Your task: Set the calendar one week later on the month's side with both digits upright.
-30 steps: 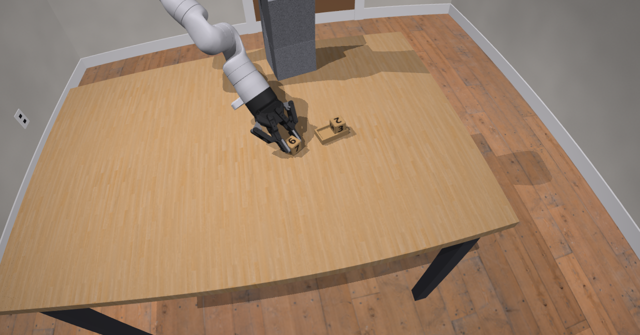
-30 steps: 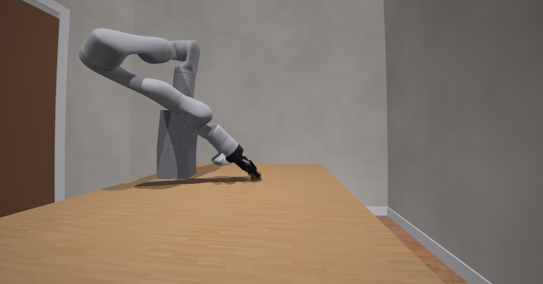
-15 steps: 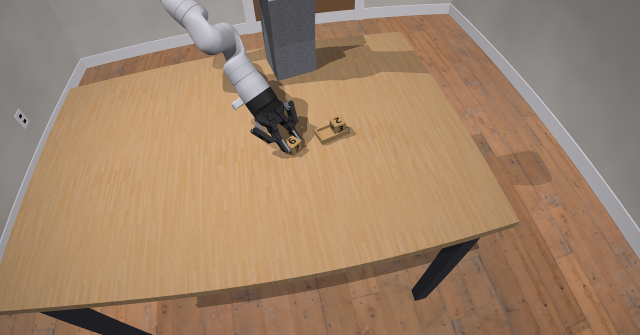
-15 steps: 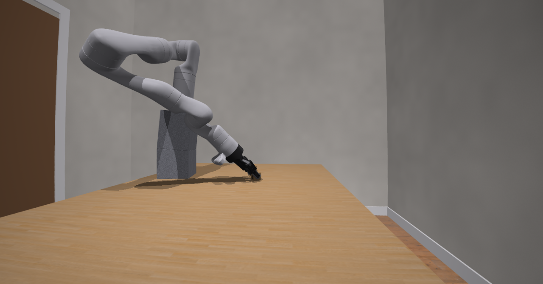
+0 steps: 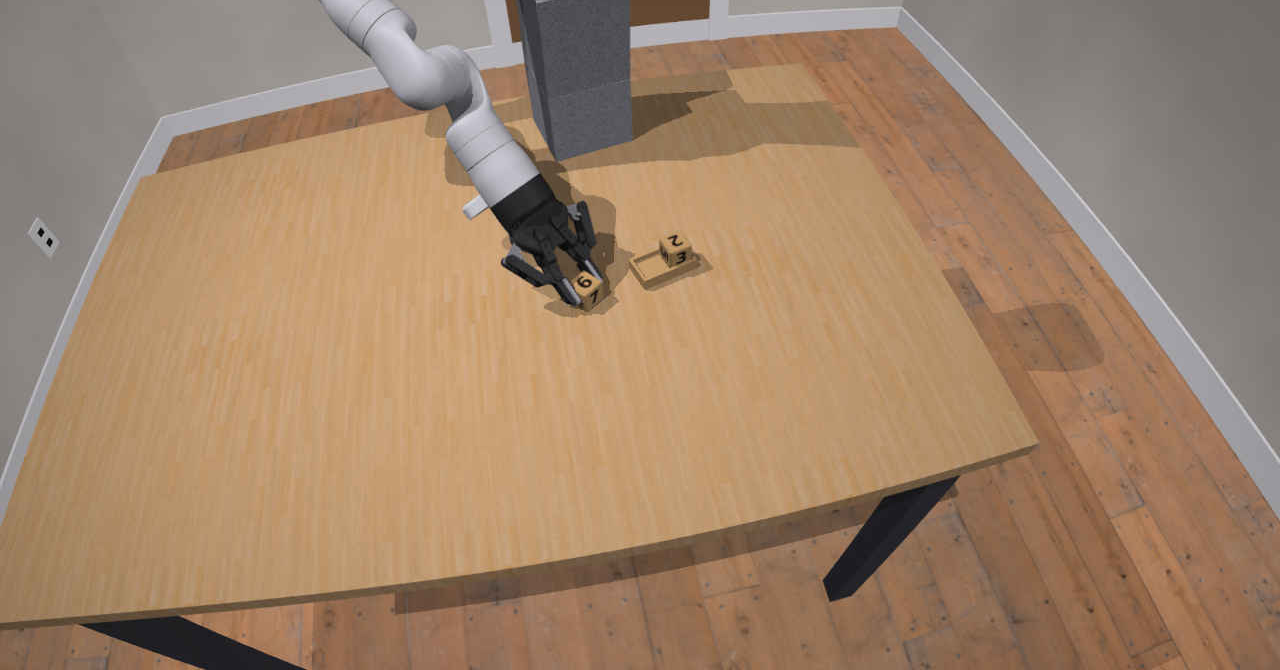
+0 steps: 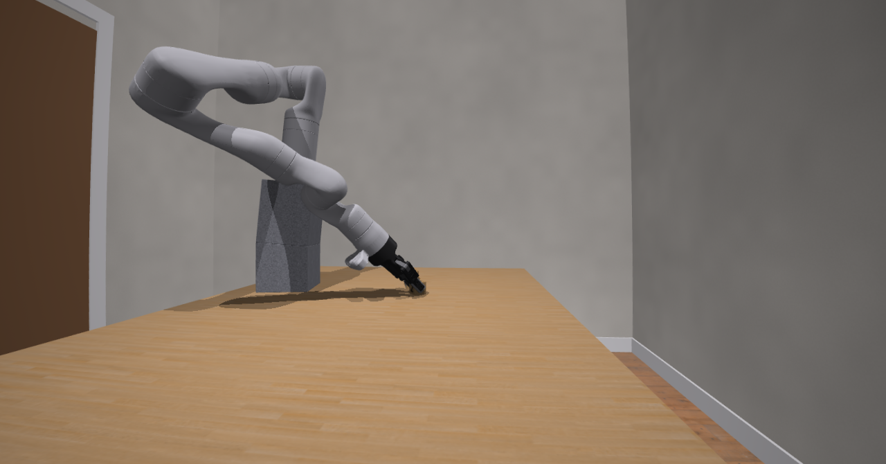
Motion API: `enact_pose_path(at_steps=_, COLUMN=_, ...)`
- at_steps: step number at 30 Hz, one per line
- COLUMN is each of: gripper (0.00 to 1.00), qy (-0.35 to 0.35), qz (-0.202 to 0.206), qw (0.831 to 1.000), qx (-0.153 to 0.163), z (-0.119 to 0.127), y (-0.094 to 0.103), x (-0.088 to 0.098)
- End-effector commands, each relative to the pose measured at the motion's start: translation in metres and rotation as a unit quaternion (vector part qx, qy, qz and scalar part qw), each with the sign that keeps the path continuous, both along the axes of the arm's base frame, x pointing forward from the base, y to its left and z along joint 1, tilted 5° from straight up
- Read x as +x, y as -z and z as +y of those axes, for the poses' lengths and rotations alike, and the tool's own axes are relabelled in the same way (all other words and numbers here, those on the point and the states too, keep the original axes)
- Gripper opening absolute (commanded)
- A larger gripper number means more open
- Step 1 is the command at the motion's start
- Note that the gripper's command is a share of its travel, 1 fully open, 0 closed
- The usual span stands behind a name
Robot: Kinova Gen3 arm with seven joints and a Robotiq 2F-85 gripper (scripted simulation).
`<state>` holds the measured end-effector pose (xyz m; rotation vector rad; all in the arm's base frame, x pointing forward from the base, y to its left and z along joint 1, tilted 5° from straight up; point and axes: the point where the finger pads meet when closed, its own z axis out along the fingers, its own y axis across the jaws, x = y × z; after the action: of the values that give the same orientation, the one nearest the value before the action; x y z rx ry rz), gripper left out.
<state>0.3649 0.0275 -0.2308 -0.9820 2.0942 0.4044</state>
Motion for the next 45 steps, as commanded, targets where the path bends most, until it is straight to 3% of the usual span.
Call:
enact_pose_path(at_steps=1, gripper=0.28, qy=0.0, qz=0.0, qw=1.0, qx=0.0, z=-0.0002, y=-0.0005, x=0.0002)
enact_pose_path(at_steps=22, gripper=0.28, qy=0.0, qz=0.0, qw=1.0, qx=0.0, z=-0.0002, y=-0.0005, x=0.0002)
enact_pose_path(at_steps=26, gripper=0.36, qy=0.0, qz=0.0, qw=1.0, qx=0.0, z=-0.0002, y=-0.0005, x=0.0002)
enact_pose_path(at_steps=30, gripper=0.36, qy=0.0, qz=0.0, qw=1.0, qx=0.0, z=-0.0002, y=-0.0005, x=0.0002)
enact_pose_path(at_steps=39, gripper=0.48, qy=0.0, qz=0.0, qw=1.0, qx=0.0, z=-0.0002, y=-0.0005, x=0.0002)
enact_pose_path(at_steps=40, gripper=0.69, qy=0.0, qz=0.0, qw=1.0, qx=0.0, z=-0.0002, y=-0.0005, x=0.0002)
enact_pose_path(at_steps=45, gripper=0.69, qy=0.0, qz=0.0, qw=1.0, qx=0.0, z=-0.0002, y=-0.0005, x=0.0002)
